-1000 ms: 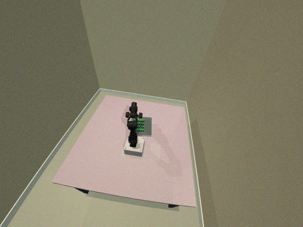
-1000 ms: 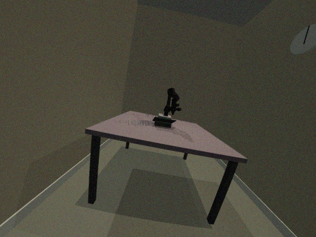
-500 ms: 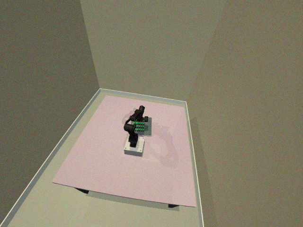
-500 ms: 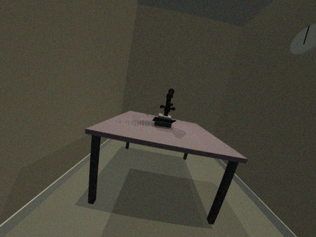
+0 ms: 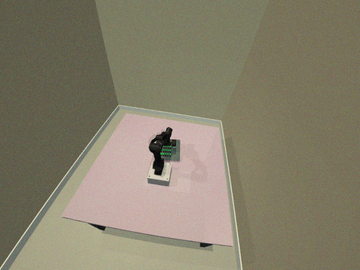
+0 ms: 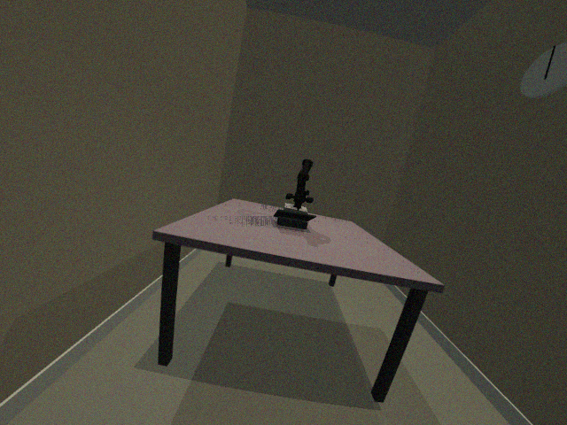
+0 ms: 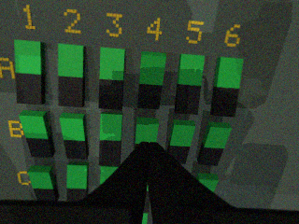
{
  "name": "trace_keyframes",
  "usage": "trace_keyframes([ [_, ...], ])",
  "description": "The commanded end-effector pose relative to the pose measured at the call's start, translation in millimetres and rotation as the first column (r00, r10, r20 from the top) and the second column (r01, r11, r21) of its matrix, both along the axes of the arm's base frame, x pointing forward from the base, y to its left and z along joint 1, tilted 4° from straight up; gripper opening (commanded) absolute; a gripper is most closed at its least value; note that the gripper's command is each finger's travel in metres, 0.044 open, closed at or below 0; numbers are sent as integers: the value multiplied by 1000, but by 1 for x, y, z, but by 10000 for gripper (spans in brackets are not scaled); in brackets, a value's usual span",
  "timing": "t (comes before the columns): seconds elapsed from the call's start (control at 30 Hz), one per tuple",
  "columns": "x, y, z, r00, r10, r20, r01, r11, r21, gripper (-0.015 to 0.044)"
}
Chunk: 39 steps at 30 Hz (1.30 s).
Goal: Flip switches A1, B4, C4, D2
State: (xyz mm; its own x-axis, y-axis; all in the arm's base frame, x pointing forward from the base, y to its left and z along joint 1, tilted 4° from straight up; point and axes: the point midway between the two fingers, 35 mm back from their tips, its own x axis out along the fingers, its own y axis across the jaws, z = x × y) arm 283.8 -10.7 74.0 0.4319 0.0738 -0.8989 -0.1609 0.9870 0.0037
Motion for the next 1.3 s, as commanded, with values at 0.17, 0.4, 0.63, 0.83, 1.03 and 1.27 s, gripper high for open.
trace_keyframes([
  [0.17,4,1,-11,1000,-1,-4,1,1000,0,0],
  [0.4,8,1,-19,1000,-1,-4,1,1000,0,0],
  [0.63,8,1,-19,1000,-1,-4,1,1000,0,0],
  [0.83,8,1,-19,1000,-1,-4,1,1000,0,0],
  [1.03,8,1,-19,1000,-1,-4,1,1000,0,0],
  [1.27,8,1,-19,1000,-1,-4,1,1000,0,0],
])
